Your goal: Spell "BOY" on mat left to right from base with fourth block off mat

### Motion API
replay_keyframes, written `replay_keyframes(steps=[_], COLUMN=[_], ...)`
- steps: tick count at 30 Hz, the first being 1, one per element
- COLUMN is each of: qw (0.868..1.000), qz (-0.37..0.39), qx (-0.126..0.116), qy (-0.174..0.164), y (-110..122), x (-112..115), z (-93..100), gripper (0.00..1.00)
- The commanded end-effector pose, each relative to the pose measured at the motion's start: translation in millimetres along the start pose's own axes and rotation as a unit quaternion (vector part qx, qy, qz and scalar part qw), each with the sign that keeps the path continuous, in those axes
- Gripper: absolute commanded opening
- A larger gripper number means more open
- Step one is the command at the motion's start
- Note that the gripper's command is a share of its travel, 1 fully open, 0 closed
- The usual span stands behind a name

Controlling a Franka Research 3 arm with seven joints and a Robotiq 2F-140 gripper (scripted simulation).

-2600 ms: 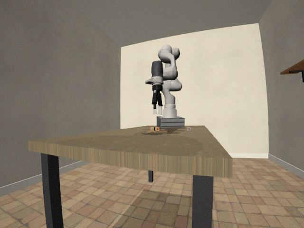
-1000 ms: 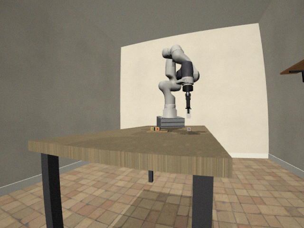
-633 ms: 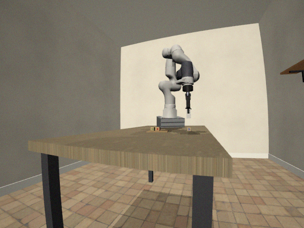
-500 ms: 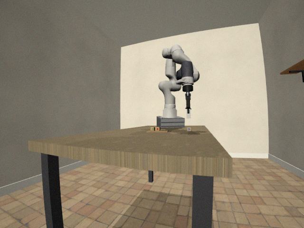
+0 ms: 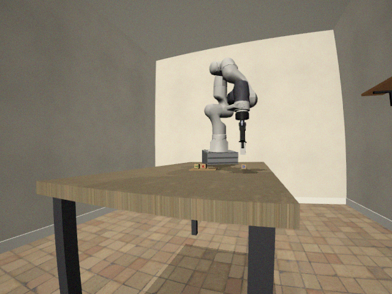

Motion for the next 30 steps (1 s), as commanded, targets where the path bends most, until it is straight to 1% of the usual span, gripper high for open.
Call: replay_keyframes(steps=[1,14,16,30], qw=[1.0,1.0,1.0,1.0], qz=[0.001,0.001,0.001,0.001], qx=[-0.003,-0.003,-0.003,-0.003], qy=[-0.003,-0.003,-0.003,-0.003], y=[-2.0,-2.2,-2.2,-2.3], x=[2.3,2.5,2.5,2.6], z=[-2.2,-22.4,-22.4,-38.7], gripper=[0.37,0.37,0.37,0.37])
Point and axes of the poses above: the point where the finger pads meet when closed, its own z axis back along the fingers, its own y axis across the jaws, x = y × z, the point moved 1 cm from there along z, back along the fingers, and after that the axes turned 4 degrees about -z, right-handed, at the moved point
